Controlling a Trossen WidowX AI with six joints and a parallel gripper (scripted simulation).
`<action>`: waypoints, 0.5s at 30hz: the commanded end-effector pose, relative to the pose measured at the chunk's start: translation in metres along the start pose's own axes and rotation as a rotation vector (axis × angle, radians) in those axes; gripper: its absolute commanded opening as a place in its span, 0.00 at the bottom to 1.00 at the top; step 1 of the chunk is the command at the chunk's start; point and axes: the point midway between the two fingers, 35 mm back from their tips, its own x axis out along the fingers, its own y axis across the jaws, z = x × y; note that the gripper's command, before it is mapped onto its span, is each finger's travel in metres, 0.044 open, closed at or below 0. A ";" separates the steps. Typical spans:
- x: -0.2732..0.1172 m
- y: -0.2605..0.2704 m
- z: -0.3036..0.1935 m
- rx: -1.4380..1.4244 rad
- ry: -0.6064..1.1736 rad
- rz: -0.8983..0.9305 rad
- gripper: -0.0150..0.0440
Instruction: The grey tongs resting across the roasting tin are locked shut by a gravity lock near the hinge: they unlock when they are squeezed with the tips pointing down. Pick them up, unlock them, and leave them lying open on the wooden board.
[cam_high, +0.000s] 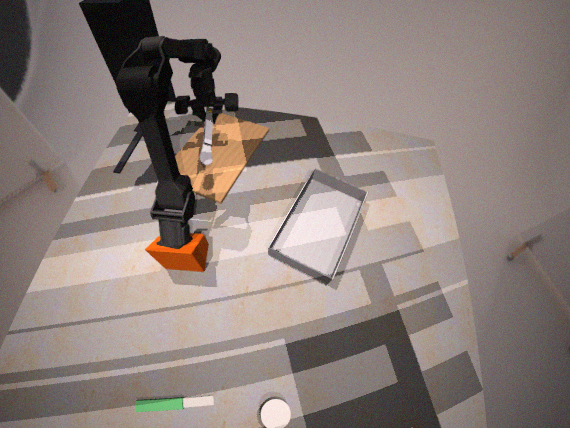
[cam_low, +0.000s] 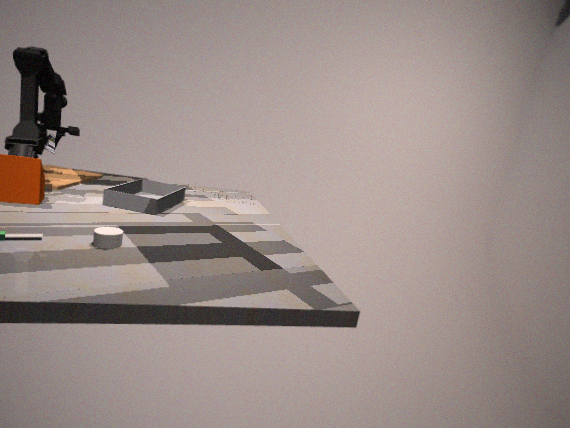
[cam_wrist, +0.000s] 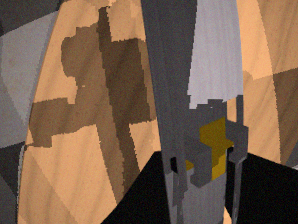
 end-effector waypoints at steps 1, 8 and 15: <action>-0.007 -0.002 0.002 0.033 -0.083 0.006 0.00; -0.017 -0.007 0.004 0.079 -0.238 0.014 0.00; -0.030 -0.010 0.003 0.100 -0.389 0.019 0.00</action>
